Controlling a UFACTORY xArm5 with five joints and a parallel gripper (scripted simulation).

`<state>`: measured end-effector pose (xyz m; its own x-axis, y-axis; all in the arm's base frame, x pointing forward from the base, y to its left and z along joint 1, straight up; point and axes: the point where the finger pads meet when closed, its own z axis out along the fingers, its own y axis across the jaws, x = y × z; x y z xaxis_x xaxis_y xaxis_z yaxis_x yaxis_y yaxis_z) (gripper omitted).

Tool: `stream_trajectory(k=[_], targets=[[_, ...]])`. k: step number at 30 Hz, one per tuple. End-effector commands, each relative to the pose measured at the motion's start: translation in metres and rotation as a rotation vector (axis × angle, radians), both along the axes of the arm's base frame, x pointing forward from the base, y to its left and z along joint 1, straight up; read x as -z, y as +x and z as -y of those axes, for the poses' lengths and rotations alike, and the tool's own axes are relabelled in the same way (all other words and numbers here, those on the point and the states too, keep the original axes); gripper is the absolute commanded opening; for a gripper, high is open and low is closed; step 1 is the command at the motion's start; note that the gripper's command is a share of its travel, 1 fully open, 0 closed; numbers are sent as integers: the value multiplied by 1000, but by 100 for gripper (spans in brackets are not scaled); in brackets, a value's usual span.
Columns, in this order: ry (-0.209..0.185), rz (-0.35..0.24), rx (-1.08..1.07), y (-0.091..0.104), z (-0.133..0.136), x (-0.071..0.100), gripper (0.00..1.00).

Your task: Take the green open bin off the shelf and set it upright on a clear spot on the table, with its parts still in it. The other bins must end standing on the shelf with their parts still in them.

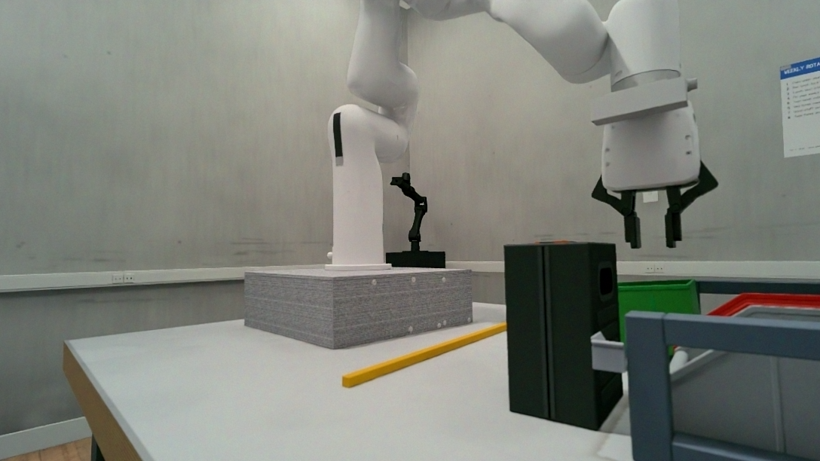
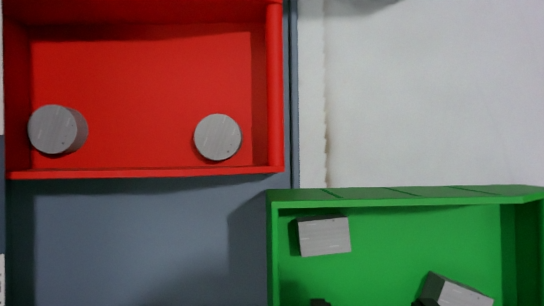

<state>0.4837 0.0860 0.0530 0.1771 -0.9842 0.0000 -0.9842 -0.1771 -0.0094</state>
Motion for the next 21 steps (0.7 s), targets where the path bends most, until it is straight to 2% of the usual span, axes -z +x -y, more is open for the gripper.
stream_trajectory(k=[1, 14, 21], targets=[[1, 4, 0, 11, -3, -4, 34], [1, 4, 0, 34, -10, -11, 34], [1, 4, 0, 32, -9, -8, 34]])
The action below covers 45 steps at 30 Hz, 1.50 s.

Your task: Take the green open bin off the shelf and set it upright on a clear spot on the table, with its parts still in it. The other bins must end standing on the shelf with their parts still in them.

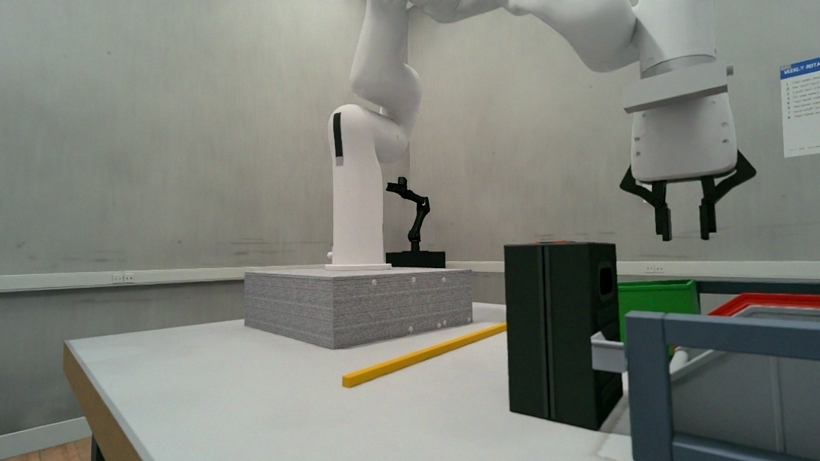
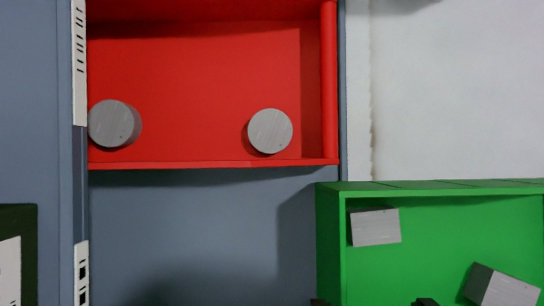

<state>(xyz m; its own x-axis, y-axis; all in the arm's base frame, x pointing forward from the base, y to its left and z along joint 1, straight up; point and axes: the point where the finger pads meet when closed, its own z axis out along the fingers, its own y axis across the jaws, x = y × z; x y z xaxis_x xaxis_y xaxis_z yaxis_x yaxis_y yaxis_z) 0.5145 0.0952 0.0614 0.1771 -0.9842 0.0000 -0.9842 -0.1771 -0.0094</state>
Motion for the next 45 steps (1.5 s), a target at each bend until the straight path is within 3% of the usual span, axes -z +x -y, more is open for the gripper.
stream_trajectory(k=[1, 45], targets=[[1, 4, 0, 1, 0, 1, 34], [1, 4, 0, 2, 0, 24, 34]])
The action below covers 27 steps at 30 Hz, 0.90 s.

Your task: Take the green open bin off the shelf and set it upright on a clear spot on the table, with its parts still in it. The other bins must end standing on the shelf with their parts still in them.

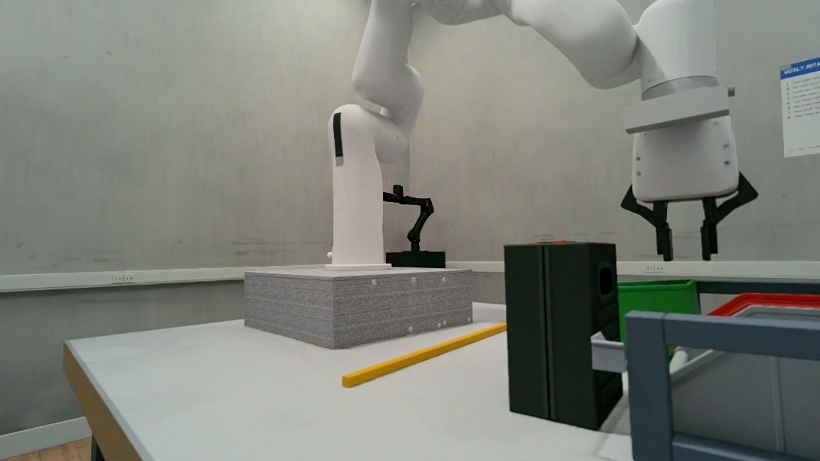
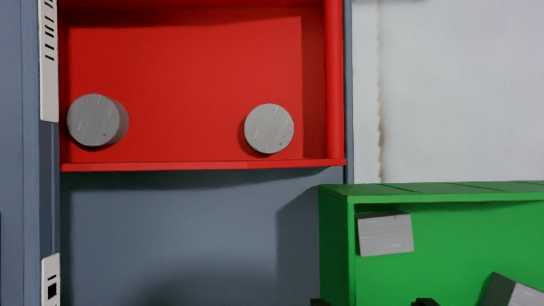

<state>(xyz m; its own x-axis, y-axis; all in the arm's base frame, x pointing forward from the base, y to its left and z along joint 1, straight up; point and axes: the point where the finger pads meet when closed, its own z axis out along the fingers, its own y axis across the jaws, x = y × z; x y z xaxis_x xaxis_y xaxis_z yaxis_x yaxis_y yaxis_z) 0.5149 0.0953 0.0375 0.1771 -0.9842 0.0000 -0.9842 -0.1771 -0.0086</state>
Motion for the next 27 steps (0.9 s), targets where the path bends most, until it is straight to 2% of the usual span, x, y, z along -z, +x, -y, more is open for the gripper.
stream_trajectory(k=[1, 27], targets=[[1, 5, 0, 2, 0, 1, 34], [1, 5, 0, 2, -1, 14, 34]])
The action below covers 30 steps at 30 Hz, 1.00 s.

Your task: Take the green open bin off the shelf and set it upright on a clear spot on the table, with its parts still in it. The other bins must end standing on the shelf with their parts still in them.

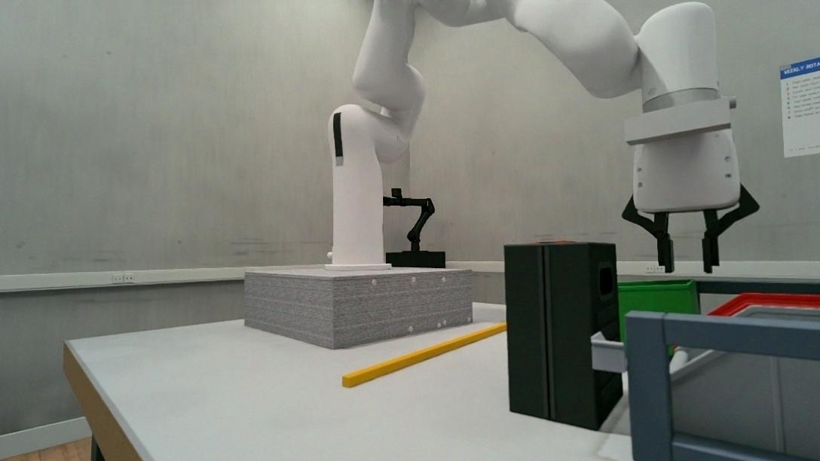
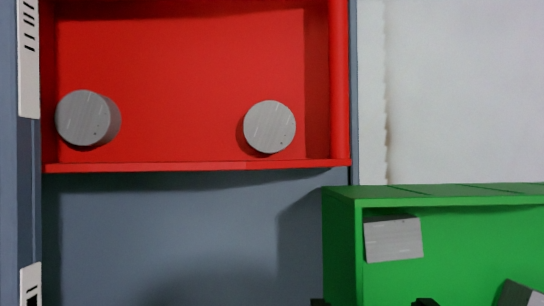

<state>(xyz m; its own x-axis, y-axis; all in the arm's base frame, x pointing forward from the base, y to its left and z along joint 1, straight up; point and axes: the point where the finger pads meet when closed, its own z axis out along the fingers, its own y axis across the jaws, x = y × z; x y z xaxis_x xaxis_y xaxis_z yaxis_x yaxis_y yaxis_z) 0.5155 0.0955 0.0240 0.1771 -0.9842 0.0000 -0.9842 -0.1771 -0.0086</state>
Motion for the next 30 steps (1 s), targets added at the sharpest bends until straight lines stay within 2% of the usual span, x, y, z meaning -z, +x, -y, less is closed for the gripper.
stream_trajectory(k=[1, 30], targets=[[1, 5, 0, 2, 0, 1, 34], [1, 5, 0, 3, -1, 15, 34]])
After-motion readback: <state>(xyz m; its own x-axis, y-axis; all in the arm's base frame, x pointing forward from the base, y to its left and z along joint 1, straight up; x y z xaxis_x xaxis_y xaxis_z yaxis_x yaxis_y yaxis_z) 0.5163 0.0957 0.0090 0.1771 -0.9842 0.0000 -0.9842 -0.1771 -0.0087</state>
